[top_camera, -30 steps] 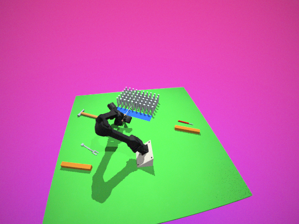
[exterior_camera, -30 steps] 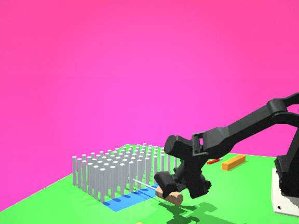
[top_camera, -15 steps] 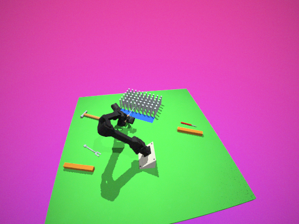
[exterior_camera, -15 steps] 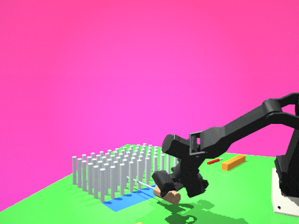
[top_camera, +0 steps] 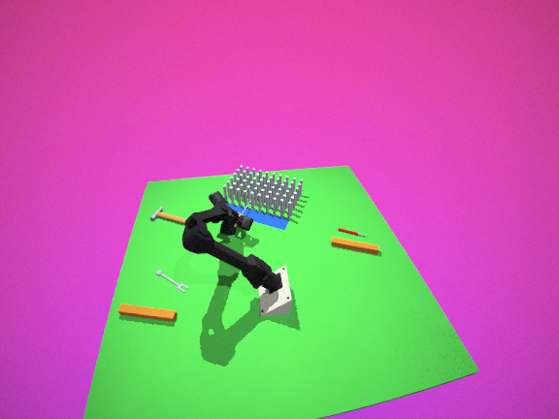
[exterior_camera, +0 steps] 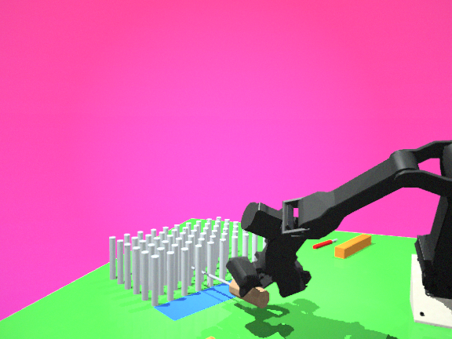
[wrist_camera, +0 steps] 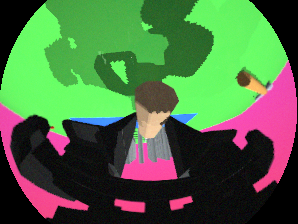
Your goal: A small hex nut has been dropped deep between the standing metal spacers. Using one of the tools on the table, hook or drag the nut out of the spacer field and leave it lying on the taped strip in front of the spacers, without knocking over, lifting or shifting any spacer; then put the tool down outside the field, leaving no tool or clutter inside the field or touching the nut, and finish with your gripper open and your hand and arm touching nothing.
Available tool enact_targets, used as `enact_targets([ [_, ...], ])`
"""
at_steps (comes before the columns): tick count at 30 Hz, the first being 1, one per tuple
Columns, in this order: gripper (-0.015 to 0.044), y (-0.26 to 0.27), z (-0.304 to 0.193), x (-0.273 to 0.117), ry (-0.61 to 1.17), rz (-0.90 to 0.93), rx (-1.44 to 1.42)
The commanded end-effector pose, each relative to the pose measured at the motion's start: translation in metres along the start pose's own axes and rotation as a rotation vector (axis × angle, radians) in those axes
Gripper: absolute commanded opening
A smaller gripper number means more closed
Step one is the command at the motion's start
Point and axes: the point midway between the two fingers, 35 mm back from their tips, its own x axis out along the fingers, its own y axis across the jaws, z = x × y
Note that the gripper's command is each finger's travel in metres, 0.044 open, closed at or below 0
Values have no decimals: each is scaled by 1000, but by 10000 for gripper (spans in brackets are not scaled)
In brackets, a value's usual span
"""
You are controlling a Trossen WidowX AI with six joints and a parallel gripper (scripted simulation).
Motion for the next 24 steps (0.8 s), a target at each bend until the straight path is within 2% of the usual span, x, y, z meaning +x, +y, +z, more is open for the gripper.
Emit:
enact_targets([
  [1,0,-3,-4,0,7,-8,-7],
  [24,0,-3,-17,9,7,-8,-7],
])
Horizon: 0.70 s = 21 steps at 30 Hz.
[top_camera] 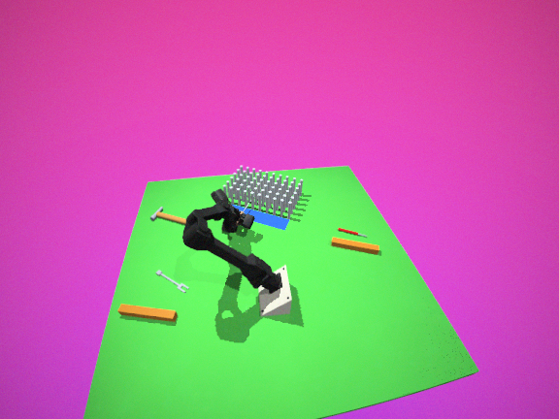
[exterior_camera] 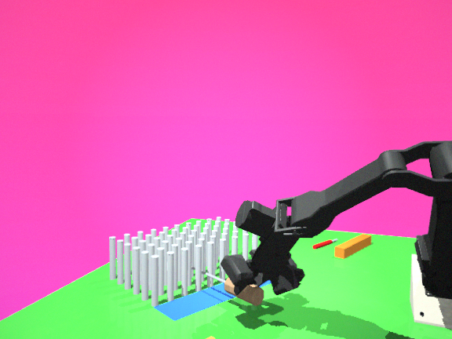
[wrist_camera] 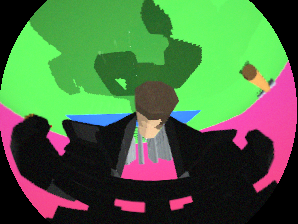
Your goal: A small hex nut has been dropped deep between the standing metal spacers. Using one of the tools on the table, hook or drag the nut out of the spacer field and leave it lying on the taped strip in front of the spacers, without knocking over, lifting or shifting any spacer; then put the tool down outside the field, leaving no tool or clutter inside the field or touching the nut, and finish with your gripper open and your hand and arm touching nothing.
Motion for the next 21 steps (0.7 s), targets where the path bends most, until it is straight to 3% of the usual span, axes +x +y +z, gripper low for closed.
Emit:
enact_targets([
  [1,0,-3,-4,0,7,-8,-7],
  [21,0,-3,-16,8,7,-8,-8],
])
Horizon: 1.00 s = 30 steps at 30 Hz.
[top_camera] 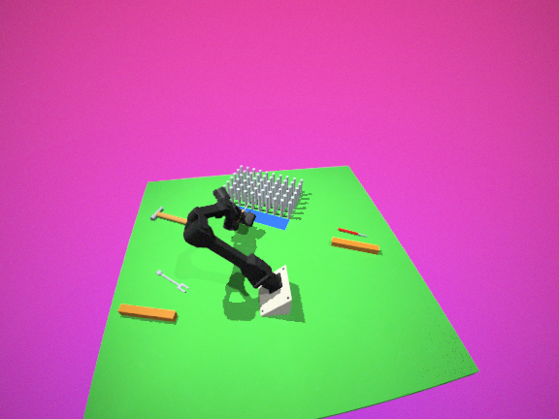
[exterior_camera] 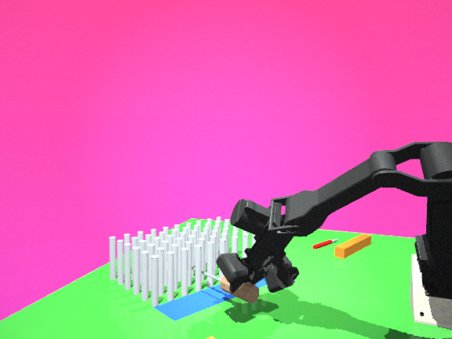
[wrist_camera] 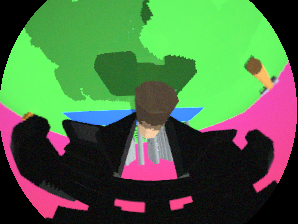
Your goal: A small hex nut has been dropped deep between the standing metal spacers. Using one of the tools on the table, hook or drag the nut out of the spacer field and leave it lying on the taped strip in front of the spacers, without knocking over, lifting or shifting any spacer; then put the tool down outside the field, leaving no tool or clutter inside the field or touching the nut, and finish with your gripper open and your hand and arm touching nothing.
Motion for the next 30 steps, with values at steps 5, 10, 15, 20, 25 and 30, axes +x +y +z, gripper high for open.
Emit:
enact_targets([
  [5,0,-3,-7,2,7,-8,-7],
  [10,0,-3,-10,4,7,-8,-7],
  [15,0,-3,-13,6,7,-8,-8],
  [20,0,-3,-15,8,8,-8,-8],
  [25,0,-3,-18,9,8,-8,-8],
  [30,0,-2,-21,11,8,-9,-8],
])
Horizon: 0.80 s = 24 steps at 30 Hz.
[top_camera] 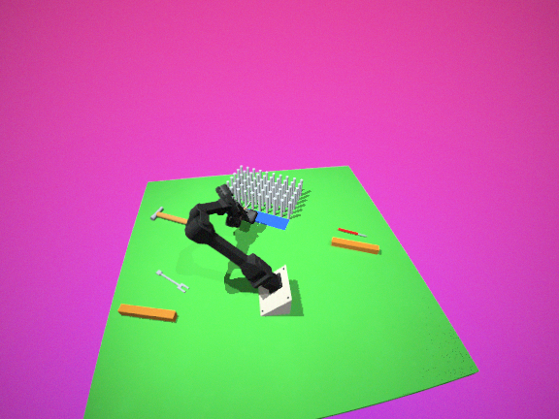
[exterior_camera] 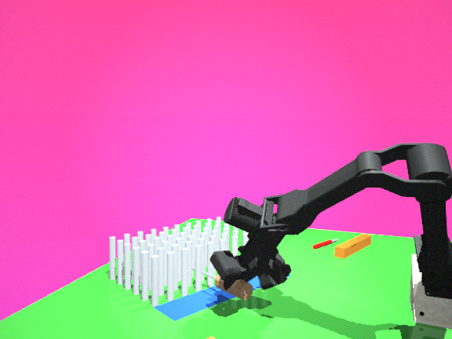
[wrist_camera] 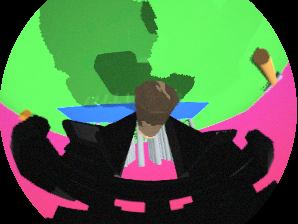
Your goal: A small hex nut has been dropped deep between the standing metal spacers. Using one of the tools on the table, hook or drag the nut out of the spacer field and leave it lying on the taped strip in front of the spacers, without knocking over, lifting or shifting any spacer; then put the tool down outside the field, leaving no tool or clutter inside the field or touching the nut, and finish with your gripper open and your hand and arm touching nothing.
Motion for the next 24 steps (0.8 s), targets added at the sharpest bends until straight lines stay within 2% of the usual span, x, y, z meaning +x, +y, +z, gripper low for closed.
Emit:
enact_targets([
  [1,0,-3,-5,0,7,-8,-7],
  [24,0,2,1,16,8,-4,-2],
])
